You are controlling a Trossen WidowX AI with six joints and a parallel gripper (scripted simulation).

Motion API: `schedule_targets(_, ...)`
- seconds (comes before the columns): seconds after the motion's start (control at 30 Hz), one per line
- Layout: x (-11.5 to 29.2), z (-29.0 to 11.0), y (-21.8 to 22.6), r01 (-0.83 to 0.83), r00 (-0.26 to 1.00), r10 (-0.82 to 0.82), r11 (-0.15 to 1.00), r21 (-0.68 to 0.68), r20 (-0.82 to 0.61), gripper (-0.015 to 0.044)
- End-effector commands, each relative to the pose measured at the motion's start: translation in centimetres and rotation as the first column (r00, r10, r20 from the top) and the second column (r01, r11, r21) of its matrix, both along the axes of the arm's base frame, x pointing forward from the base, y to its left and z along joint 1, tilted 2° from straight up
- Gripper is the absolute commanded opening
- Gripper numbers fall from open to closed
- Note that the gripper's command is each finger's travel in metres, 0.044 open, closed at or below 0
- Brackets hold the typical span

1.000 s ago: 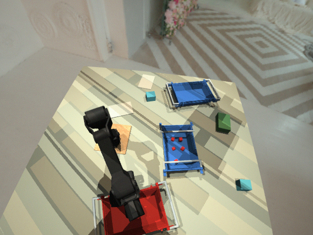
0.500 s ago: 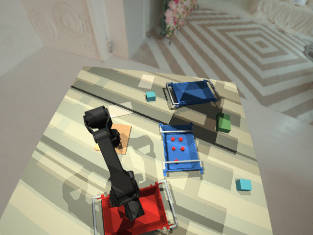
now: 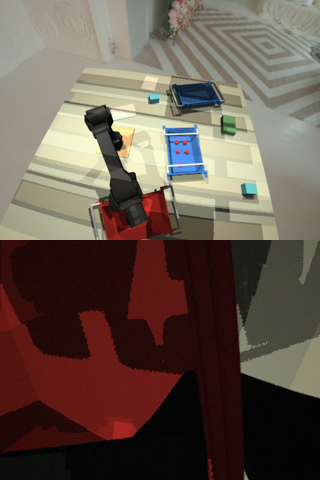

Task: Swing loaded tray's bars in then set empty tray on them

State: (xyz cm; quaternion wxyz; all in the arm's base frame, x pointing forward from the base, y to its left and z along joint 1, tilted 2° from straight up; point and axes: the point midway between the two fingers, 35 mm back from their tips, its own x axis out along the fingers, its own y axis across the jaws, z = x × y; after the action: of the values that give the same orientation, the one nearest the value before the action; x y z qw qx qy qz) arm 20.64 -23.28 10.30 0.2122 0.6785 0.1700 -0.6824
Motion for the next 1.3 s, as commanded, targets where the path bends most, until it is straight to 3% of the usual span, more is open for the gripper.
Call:
schedule_targets(0.0, -0.3, 2.3, 0.5, 0.001, 1.000, -0.001, 1.000, 0.010, -0.004, 0.0000)
schedule_targets(0.93, -0.3, 2.7, 0.6, 0.001, 1.000, -0.001, 1.000, 0.009, -0.004, 0.0000)
schedule_targets(1.27, 0.4, 5.9, -0.2, 0.000, 1.000, 0.000, 1.000, -0.001, 0.005, 0.0000)
